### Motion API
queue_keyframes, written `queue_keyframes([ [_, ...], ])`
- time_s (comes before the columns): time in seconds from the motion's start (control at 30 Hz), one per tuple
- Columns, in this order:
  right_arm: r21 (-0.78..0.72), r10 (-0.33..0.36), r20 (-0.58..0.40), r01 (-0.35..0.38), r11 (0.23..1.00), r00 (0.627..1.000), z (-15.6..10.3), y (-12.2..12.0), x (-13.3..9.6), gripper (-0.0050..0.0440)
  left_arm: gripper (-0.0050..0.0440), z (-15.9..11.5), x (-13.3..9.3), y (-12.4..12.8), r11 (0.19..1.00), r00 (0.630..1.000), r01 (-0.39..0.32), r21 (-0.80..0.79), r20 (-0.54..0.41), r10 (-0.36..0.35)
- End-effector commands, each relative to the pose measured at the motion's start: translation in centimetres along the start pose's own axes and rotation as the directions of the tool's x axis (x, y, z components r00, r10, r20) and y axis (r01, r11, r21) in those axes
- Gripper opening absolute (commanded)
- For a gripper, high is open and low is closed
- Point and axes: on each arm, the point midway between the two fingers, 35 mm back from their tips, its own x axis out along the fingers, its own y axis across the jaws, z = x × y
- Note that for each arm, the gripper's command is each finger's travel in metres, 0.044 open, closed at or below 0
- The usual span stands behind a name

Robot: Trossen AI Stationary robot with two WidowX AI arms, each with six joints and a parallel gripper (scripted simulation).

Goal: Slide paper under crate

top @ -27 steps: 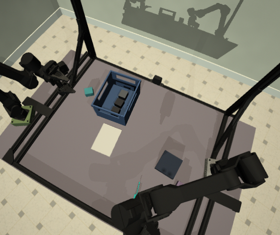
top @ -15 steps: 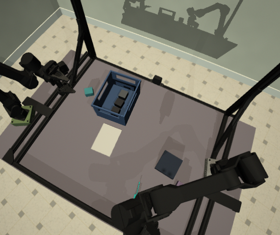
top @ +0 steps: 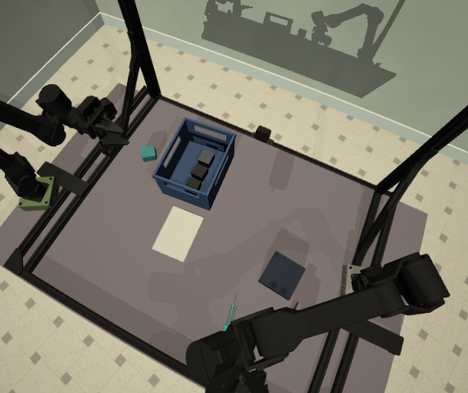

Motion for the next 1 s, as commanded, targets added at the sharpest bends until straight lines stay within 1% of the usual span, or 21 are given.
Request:
queue_keyframes([
  [0.0, 0.031, 0.004, 0.024, -0.005, 0.999, 1.000, 1.0, -0.1, 0.6, 0.0136, 0.0150, -0.7, -0.7, 0.2, 0.998, 1.000, 0.010, 0.064, -0.019, -0.009],
  [0.1, 0.060, 0.011, 0.037, -0.013, 0.998, 0.999, 1.6, -0.2, 1.2, 0.0064, 0.0150, -1.4, -1.1, 0.7, 0.992, 0.999, 0.016, 0.126, -0.037, -0.012],
  [0.13, 0.070, 0.013, 0.041, -0.016, 0.997, 0.999, 1.8, -0.2, 1.4, 0.0060, 0.0150, -1.6, -1.3, 0.8, 0.989, 0.999, 0.019, 0.147, -0.044, -0.013],
  [0.2, 0.070, 0.013, 0.041, -0.016, 0.997, 0.999, 1.8, -0.2, 1.4, 0.0060, 0.0150, -1.6, -1.3, 0.8, 0.989, 0.999, 0.019, 0.147, -0.044, -0.013],
  [0.43, 0.138, 0.033, 0.071, -0.043, 0.990, 0.997, 3.0, -0.2, 2.8, 0.0060, 0.0150, -3.2, -2.3, 1.9, 0.957, 0.996, 0.043, 0.289, -0.088, -0.018],
  [0.7, 0.216, 0.063, 0.105, -0.085, 0.973, 0.993, 4.2, -0.1, 4.5, 0.0060, 0.0150, -4.9, -3.6, 3.2, 0.894, 0.990, 0.082, 0.440, -0.138, -0.023],
  [0.77, 0.216, 0.063, 0.105, -0.085, 0.973, 0.993, 4.2, -0.1, 4.5, 0.0060, 0.0150, -4.9, -3.6, 3.2, 0.894, 0.990, 0.082, 0.440, -0.138, -0.023],
  [0.97, 0.275, 0.090, 0.129, -0.123, 0.954, 0.988, 4.9, 0.0, 5.7, 0.0060, 0.0150, -6.1, -4.6, 4.2, 0.831, 0.984, 0.119, 0.544, -0.176, -0.026],
])
